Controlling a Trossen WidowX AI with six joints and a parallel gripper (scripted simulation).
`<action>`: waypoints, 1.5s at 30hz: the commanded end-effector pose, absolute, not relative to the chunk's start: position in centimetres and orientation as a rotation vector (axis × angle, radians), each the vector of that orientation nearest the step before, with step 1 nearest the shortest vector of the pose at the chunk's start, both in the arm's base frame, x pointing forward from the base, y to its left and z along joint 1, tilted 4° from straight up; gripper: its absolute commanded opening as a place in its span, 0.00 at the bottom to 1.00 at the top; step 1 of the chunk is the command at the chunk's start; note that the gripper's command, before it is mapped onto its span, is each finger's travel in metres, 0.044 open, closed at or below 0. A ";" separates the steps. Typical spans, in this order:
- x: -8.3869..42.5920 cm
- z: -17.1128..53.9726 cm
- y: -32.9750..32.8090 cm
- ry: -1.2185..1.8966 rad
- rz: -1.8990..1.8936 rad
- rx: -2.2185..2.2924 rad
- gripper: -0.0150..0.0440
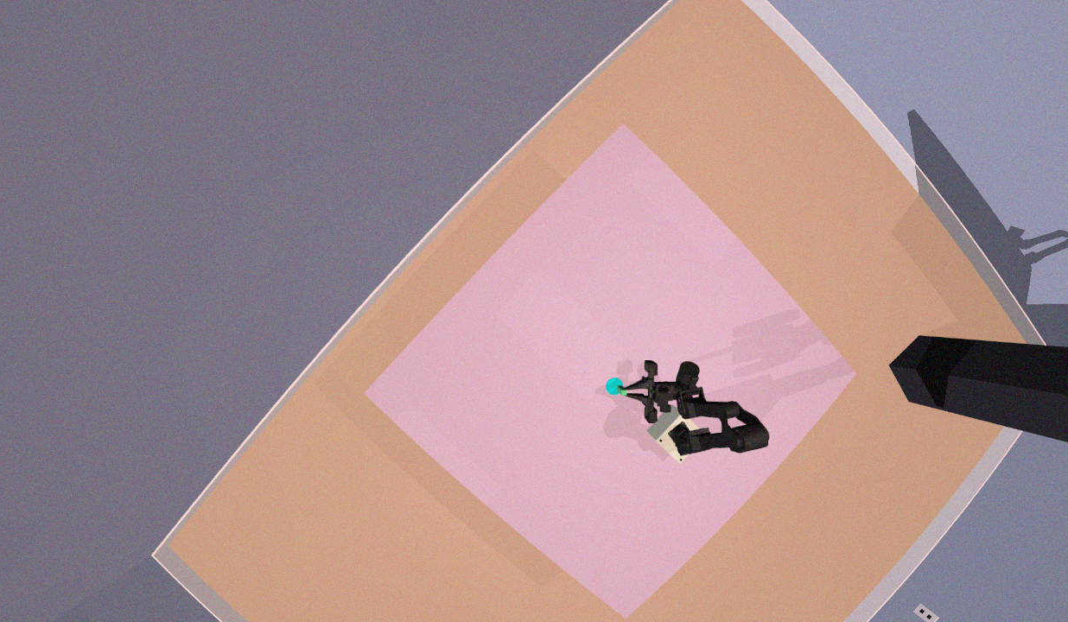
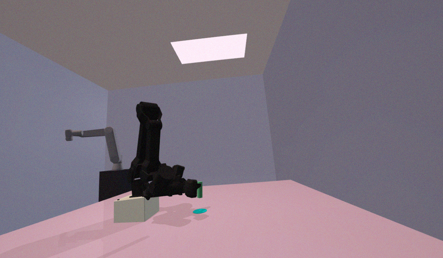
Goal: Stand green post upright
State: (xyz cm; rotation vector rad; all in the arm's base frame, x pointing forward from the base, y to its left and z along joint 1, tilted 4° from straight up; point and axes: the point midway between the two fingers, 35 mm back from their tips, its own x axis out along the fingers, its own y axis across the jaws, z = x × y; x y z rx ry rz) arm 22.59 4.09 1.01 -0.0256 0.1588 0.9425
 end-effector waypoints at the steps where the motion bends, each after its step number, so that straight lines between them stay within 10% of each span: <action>1: 22.5 0.5 4.1 0.151 0.946 -0.030 0.29; 45: 21.6 -4.5 4.7 0.161 0.943 -0.022 0.29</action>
